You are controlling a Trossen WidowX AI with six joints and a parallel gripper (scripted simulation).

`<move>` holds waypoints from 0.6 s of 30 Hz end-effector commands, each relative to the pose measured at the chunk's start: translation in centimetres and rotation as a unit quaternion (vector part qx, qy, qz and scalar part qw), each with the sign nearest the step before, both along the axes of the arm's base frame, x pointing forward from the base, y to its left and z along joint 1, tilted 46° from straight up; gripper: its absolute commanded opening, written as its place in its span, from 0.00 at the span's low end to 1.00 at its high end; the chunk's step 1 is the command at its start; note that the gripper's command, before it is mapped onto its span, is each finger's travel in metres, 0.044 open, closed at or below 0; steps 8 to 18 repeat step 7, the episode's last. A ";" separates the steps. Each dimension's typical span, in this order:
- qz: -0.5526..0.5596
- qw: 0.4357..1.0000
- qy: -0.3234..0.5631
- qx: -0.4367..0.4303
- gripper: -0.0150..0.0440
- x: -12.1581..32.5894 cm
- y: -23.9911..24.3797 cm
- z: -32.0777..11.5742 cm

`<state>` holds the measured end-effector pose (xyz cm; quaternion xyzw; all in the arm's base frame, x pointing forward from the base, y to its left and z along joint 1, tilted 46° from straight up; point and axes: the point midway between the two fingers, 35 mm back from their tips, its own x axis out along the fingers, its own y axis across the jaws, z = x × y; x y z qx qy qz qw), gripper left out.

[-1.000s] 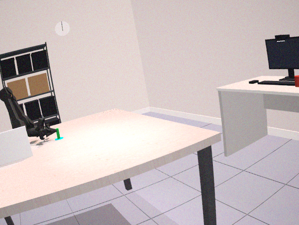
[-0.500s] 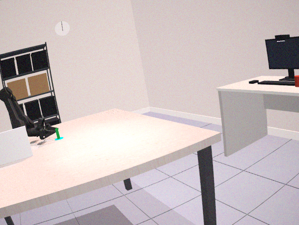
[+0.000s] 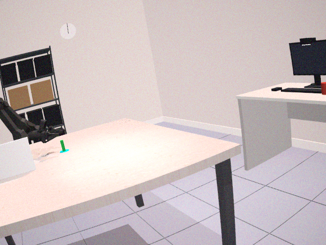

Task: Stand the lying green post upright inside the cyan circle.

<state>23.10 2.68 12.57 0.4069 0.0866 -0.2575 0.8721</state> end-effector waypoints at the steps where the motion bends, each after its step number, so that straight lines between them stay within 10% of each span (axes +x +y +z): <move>1: 0.003 1.000 -0.001 -0.001 0.93 -0.3 -0.9 1.0; 18: 0.004 1.000 -0.007 -0.006 0.93 -1.0 -2.5 2.4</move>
